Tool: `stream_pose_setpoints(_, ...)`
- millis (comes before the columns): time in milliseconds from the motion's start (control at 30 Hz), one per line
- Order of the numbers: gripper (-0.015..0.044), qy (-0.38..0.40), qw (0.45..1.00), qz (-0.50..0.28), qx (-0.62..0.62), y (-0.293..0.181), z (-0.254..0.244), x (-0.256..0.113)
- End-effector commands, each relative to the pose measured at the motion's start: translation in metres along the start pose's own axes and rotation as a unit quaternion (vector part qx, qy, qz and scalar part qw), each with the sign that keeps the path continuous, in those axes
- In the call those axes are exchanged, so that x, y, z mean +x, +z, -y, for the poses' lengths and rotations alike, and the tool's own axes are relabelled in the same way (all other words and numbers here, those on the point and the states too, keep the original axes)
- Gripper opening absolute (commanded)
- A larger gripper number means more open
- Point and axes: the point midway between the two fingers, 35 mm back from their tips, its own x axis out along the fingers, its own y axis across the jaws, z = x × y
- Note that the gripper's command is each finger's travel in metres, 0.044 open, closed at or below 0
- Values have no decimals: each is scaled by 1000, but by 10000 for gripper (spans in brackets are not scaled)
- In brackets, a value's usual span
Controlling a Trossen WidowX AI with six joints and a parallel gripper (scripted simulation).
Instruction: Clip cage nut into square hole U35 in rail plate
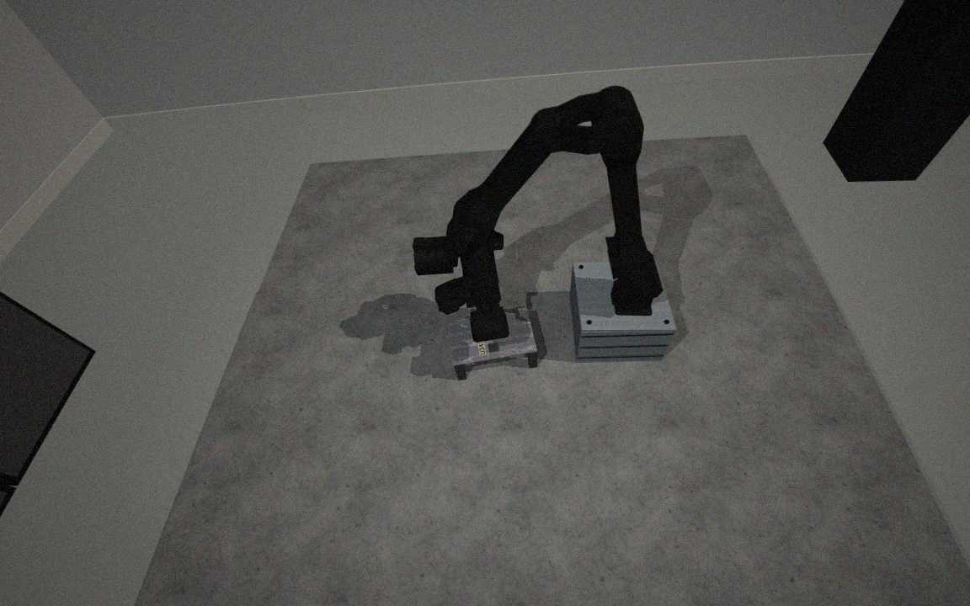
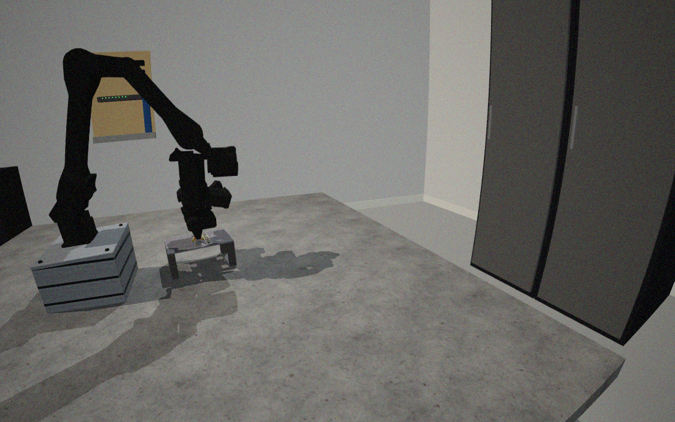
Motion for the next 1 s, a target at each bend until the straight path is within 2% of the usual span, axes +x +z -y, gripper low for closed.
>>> stream_pose_setpoints(0,25,-5,1000,1,1,0,0,0)
stream_pose_setpoints(967,25,-37,999,1,1,1,-3,1)
